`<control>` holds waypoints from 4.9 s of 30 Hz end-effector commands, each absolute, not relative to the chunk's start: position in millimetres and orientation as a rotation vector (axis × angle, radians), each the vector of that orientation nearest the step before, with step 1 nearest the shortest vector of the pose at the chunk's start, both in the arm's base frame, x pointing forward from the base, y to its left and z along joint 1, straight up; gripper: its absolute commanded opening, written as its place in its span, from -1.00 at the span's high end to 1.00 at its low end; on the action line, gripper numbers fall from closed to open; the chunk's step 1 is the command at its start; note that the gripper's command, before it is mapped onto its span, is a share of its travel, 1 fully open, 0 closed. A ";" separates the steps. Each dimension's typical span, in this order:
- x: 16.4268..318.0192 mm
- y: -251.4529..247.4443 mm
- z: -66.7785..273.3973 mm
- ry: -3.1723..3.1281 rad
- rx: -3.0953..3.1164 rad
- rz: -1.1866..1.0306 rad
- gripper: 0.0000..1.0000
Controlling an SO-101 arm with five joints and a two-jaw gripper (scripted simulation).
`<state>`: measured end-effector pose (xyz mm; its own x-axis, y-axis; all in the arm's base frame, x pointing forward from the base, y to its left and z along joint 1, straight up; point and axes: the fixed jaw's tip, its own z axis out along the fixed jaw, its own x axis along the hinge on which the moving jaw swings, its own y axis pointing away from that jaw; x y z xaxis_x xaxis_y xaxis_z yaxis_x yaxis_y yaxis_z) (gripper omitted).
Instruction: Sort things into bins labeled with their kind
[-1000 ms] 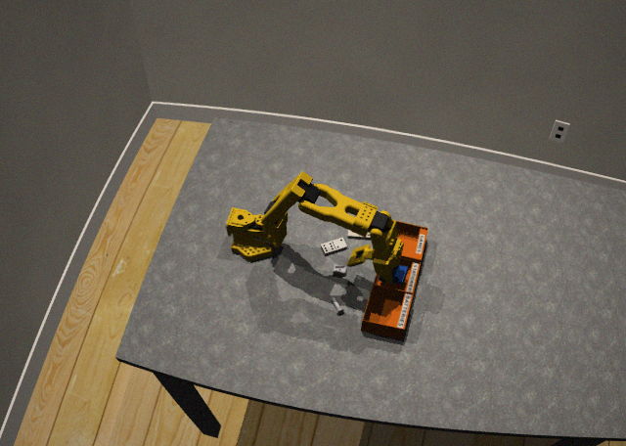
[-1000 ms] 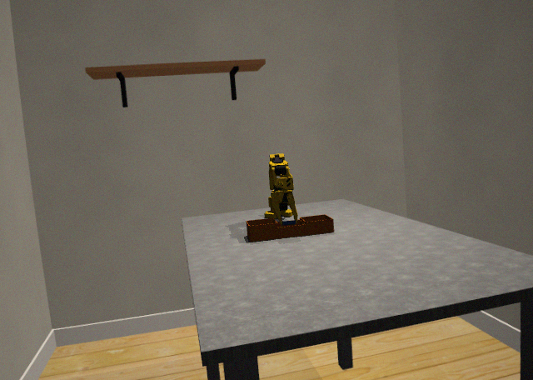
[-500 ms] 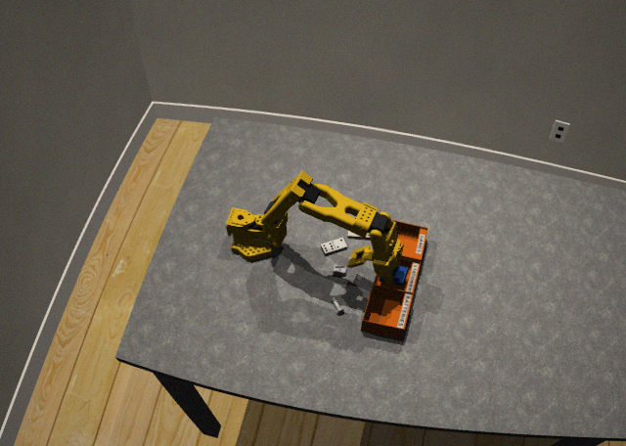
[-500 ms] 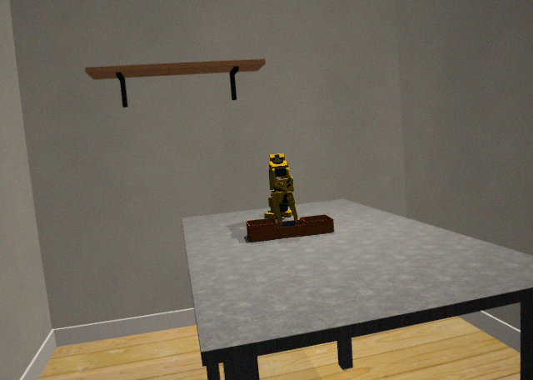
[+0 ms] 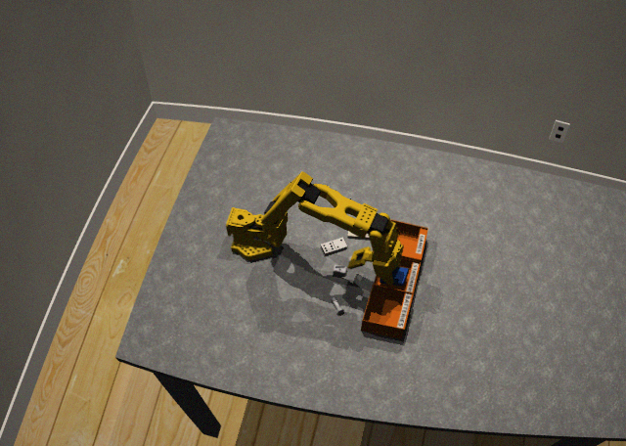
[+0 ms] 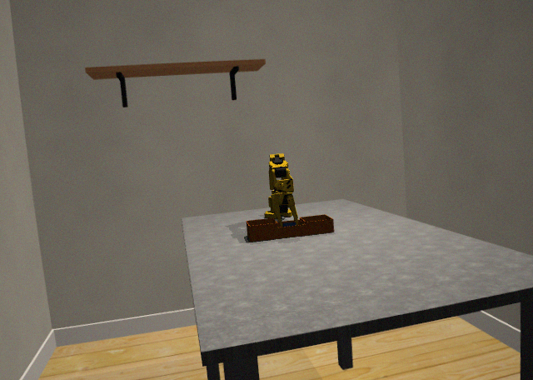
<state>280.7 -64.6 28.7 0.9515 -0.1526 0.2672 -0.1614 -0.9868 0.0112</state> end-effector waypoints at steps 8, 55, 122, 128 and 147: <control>287.0 -68.0 37.4 -0.248 3.048 0.511 1.00; 285.7 -67.8 45.3 -0.248 3.048 0.511 0.36; 270.0 -64.7 84.8 -0.422 3.050 0.502 0.36; 266.4 -64.1 84.3 -0.572 3.043 0.493 0.37; 251.1 -60.5 82.0 -1.217 2.919 0.437 0.40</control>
